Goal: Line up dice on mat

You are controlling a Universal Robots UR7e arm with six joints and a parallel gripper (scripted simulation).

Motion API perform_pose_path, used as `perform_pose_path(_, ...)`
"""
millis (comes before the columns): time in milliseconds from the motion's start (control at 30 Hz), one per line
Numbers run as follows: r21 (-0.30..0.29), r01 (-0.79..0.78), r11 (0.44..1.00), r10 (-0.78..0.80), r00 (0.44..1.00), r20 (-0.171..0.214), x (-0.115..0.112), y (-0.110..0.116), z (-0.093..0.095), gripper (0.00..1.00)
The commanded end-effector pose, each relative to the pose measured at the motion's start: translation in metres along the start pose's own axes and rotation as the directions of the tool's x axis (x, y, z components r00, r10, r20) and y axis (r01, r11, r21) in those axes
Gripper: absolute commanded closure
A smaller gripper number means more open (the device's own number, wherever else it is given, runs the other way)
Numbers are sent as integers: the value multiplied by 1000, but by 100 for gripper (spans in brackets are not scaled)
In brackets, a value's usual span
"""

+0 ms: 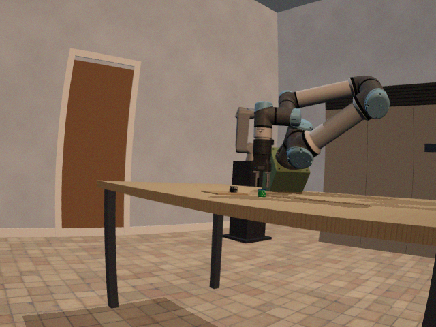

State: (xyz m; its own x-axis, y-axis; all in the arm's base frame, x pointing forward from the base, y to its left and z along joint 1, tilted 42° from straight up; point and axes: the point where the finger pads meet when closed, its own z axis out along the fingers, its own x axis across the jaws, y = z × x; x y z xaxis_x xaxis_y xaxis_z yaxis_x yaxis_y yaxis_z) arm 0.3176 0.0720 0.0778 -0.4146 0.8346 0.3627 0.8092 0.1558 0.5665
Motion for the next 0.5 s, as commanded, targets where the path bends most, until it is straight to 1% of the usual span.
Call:
perform_pose_path(0,0,0,1000,0,1000,0,0,0,1,21)
perform_pose_path(167,0,0,1000,0,1000,0,0,0,5,21)
perform_pose_path(467,0,0,1000,0,1000,0,0,0,21,21)
